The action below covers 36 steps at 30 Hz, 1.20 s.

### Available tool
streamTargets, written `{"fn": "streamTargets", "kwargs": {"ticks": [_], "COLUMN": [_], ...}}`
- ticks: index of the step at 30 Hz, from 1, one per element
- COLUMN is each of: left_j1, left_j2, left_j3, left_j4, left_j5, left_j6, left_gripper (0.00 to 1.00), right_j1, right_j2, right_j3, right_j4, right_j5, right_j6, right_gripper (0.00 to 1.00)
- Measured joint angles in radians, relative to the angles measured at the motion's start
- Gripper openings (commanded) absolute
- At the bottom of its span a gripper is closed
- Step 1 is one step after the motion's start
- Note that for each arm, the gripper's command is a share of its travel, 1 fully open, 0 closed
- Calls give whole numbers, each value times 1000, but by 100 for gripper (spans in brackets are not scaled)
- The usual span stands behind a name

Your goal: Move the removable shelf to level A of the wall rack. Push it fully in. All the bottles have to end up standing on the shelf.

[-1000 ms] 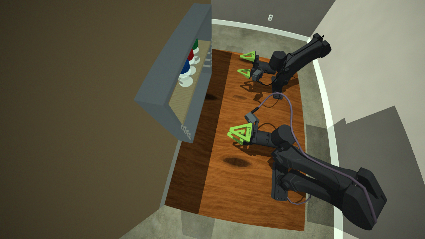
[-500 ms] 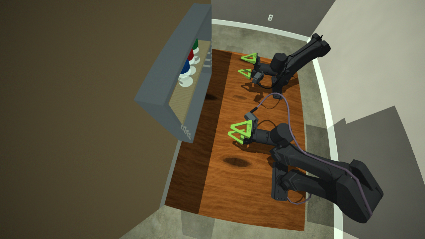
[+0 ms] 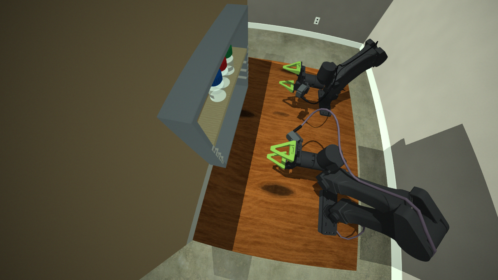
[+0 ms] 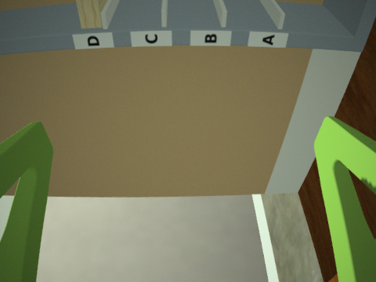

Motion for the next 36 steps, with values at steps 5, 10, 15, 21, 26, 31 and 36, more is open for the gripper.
{"fn": "streamTargets", "kwargs": {"ticks": [5, 10, 15, 21, 26, 31, 36], "left_j1": [0, 0, 0, 0, 0, 0, 1], "left_j2": [0, 0, 0, 0, 0, 0, 24], "left_j3": [0, 0, 0, 0, 0, 0, 0], "left_j4": [0, 1, 1, 1, 1, 1, 19], "left_j5": [0, 0, 0, 0, 0, 0, 3], "left_j6": [0, 1, 1, 1, 1, 1, 1], "left_gripper": [100, 100, 100, 100, 100, 100, 100], "right_j1": [0, 0, 0, 0, 0, 0, -3], "right_j2": [0, 0, 0, 0, 0, 0, 43], "right_j3": [0, 0, 0, 0, 0, 0, 0], "right_j4": [0, 0, 0, 0, 0, 0, 26], "right_j5": [0, 0, 0, 0, 0, 0, -4], "right_j6": [0, 0, 0, 0, 0, 0, 0], "right_gripper": [100, 100, 100, 100, 100, 100, 100]}}
